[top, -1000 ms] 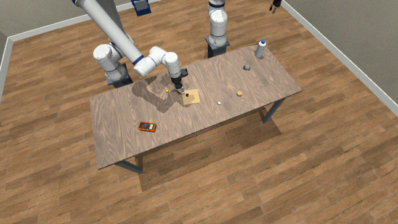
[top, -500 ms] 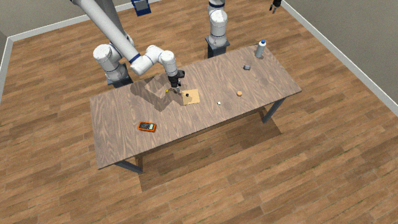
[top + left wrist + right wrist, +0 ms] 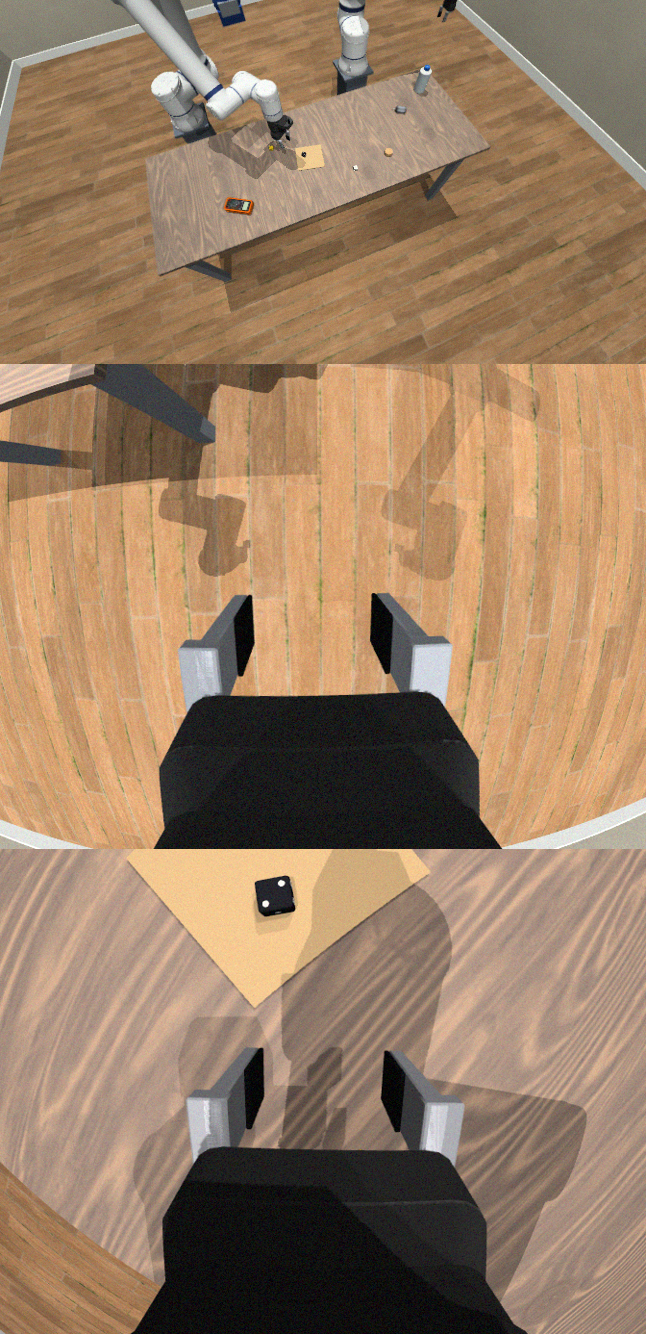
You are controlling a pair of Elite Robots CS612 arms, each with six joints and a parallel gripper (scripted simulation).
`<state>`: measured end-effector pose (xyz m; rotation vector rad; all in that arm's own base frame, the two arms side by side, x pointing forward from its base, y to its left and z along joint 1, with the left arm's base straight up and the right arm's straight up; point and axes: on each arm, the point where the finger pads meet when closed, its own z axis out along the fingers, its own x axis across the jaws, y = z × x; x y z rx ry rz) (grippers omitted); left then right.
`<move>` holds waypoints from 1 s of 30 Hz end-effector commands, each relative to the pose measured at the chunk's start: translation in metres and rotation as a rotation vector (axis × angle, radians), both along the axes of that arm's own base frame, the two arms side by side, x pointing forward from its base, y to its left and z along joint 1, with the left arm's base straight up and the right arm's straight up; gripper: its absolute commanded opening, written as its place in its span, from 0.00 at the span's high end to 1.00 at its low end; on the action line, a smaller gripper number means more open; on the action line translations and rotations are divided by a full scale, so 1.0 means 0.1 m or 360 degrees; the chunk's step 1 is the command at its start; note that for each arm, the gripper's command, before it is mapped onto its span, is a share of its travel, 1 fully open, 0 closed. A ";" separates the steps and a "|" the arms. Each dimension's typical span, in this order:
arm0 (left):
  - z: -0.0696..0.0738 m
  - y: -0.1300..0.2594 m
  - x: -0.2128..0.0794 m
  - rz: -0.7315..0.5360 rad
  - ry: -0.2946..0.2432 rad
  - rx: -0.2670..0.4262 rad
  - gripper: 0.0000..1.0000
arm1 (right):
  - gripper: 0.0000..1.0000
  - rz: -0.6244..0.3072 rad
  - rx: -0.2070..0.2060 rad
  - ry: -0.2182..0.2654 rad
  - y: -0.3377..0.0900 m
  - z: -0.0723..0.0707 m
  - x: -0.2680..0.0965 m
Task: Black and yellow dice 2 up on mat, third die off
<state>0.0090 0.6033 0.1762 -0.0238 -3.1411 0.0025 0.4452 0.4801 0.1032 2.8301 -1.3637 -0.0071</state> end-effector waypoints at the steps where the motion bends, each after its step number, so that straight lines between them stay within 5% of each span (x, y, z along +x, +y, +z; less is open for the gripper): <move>1: 0.01 0.01 0.00 0.0000 -0.0001 0.0002 0.00 | 0.00 -0.0242 -0.0003 -0.0006 -0.09 0.00 -0.05; 11: 0.01 0.01 0.00 0.0000 -0.0001 0.0002 0.00 | 0.00 -0.0756 -0.0004 -0.0006 -0.30 -0.01 -0.19; 14: 0.01 0.01 0.00 0.0000 -0.0001 0.0002 0.00 | 0.00 -0.0759 -0.0004 -0.0006 -0.30 -0.01 -0.19; 25: 0.01 0.01 0.00 0.0000 -0.0001 0.0002 0.00 | 0.00 -0.1323 -0.0006 -0.0005 -0.54 -0.03 -0.38; 30: 0.01 0.01 0.00 0.0000 -0.0001 0.0002 0.00 | 0.00 -0.1440 -0.0006 -0.0005 -0.58 -0.04 -0.42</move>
